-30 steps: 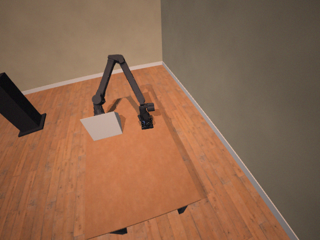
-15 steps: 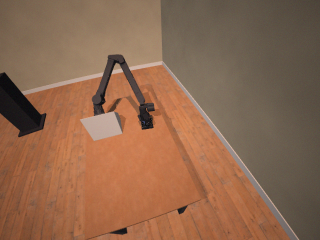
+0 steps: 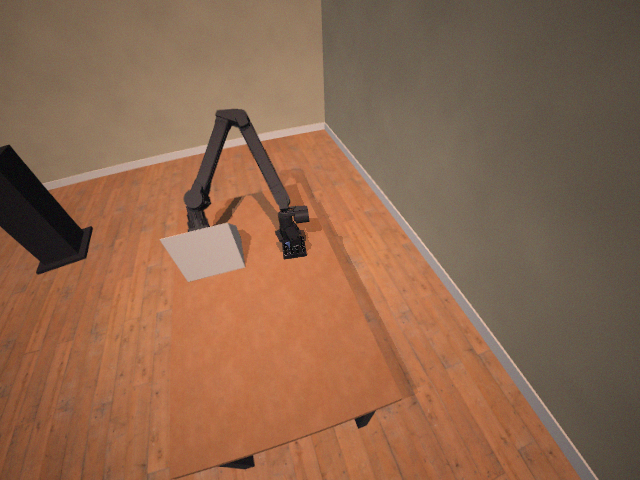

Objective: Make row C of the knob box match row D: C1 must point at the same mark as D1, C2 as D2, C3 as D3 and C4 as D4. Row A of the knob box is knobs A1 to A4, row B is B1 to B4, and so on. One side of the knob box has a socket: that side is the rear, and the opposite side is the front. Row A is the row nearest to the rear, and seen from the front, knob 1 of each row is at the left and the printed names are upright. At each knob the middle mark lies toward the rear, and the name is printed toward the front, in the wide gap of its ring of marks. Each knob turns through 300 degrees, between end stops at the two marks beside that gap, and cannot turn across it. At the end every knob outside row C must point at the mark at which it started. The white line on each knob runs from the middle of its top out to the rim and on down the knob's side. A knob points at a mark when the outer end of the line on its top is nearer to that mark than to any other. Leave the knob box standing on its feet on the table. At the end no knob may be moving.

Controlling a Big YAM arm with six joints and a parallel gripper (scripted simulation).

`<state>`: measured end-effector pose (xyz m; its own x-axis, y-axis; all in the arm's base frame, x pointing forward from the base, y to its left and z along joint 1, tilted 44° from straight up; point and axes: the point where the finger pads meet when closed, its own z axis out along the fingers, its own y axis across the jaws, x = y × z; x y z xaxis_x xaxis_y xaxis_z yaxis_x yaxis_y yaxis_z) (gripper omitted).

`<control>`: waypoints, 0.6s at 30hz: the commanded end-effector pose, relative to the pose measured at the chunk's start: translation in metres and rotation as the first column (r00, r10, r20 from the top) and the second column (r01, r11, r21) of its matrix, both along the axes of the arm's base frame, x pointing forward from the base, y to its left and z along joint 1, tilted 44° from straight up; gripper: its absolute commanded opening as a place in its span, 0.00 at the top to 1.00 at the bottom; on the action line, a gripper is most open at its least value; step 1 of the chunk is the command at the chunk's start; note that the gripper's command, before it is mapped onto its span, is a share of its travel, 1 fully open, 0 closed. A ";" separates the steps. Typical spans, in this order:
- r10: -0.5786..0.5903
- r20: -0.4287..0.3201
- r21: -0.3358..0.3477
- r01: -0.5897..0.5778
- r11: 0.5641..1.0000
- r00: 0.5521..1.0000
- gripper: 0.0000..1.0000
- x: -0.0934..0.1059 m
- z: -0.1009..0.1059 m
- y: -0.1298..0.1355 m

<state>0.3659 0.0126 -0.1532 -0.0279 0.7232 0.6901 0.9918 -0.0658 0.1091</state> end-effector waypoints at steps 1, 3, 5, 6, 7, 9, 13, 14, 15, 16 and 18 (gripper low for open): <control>0.049 0.052 -0.012 -0.048 0.999 0.997 0.91 0.004 -0.003 0.000; 0.070 0.072 -0.017 -0.069 0.997 0.995 0.91 0.004 -0.003 0.000; 0.095 0.095 -0.023 -0.093 0.995 0.991 0.91 0.004 -0.003 0.000; 0.095 0.095 -0.023 -0.093 0.995 0.991 0.91 0.004 -0.003 0.000; 0.095 0.095 -0.023 -0.093 0.995 0.991 0.91 0.004 -0.003 0.000; 0.122 0.121 -0.031 -0.119 0.992 0.985 0.91 0.004 -0.003 0.000; 0.185 0.179 -0.052 -0.178 0.983 0.966 0.91 0.005 -0.003 -0.001; 0.202 0.195 -0.058 -0.194 0.979 0.960 0.91 0.005 -0.003 -0.001; 0.219 0.210 -0.064 -0.210 0.976 0.953 0.91 0.006 -0.003 -0.001; 0.237 0.228 -0.072 -0.226 0.971 0.945 0.91 0.007 -0.003 -0.001; 0.273 0.259 -0.087 -0.259 0.962 0.927 0.91 0.007 -0.002 -0.001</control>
<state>0.3647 0.0126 -0.1535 -0.2746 0.7169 0.6409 0.9537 0.1182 0.2765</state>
